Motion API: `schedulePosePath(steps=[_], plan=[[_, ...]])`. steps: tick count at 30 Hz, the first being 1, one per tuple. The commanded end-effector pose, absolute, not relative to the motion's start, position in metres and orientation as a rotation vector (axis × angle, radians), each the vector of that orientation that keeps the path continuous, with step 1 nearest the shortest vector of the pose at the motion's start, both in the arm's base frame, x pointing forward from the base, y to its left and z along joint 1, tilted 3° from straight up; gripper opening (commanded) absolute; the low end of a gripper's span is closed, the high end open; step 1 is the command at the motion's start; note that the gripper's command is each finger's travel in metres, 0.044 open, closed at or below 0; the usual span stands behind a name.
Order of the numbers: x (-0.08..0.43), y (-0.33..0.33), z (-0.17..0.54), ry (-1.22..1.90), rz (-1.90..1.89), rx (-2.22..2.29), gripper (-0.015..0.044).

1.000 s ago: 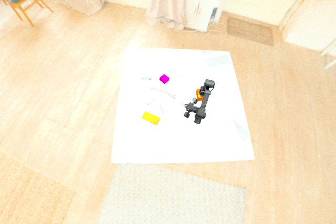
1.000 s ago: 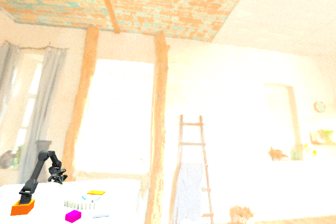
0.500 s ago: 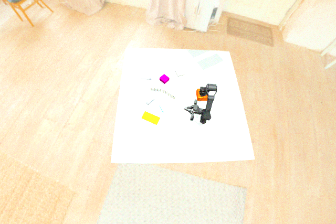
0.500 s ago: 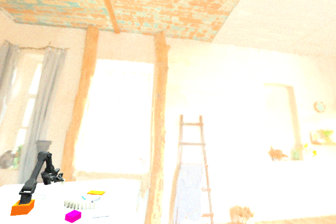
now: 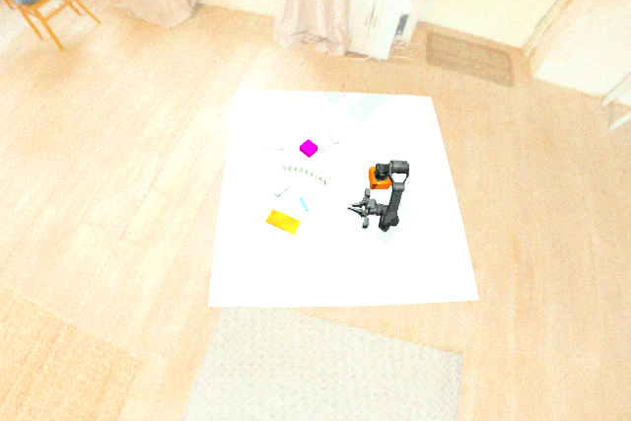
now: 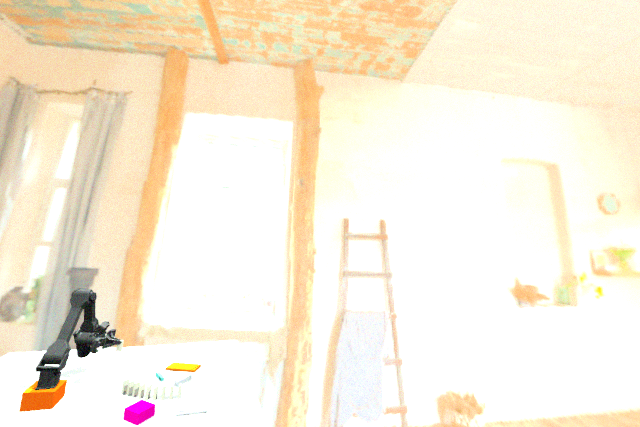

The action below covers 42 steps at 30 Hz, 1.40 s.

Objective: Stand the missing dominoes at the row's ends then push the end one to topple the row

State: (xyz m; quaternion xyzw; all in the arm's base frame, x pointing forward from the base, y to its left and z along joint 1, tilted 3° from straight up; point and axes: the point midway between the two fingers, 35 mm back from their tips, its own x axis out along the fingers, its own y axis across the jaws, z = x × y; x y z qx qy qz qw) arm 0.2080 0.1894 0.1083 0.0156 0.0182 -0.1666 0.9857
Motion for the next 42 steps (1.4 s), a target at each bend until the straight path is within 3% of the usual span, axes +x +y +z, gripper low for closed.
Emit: schedulePosePath(steps=[1,42], plan=[[0.208,0.189,0.108,0.035,-0.331,0.026,0.0028],[0.219,0.187,0.018,0.042,-0.33,0.028,0.0028]])
